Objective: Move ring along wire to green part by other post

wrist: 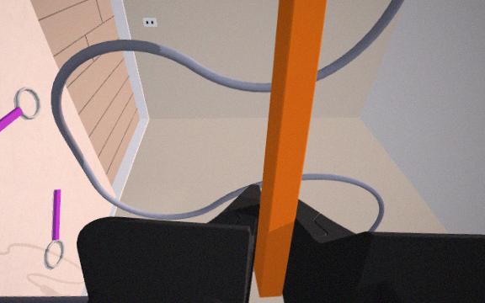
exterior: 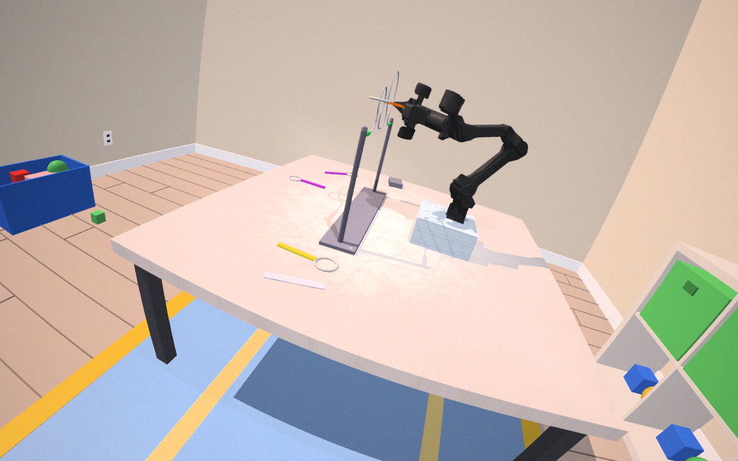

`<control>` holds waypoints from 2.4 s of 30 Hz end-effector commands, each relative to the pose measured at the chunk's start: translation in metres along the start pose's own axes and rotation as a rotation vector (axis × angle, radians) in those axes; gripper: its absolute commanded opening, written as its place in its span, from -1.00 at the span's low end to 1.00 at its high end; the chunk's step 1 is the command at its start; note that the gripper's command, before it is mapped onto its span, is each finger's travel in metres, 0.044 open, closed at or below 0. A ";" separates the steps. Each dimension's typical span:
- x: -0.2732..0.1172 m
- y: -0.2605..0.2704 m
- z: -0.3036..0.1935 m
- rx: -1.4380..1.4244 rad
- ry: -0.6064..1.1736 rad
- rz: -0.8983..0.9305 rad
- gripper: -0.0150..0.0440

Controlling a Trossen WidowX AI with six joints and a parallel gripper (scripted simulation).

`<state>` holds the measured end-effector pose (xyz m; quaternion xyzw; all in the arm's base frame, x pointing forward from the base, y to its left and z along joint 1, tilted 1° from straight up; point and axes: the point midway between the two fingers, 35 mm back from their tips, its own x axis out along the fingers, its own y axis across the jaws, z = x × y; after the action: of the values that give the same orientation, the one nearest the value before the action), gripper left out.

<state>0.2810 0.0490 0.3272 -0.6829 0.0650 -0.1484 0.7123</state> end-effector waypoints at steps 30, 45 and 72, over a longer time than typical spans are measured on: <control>0.002 -0.022 0.002 -0.429 -0.057 -0.208 -1.00; 0.005 0.009 -0.012 -0.285 -0.037 -0.137 -1.00; -0.016 0.093 -0.015 0.187 0.112 0.114 -1.00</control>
<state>0.2735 0.0396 0.2435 -0.6202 0.1168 -0.1553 0.7600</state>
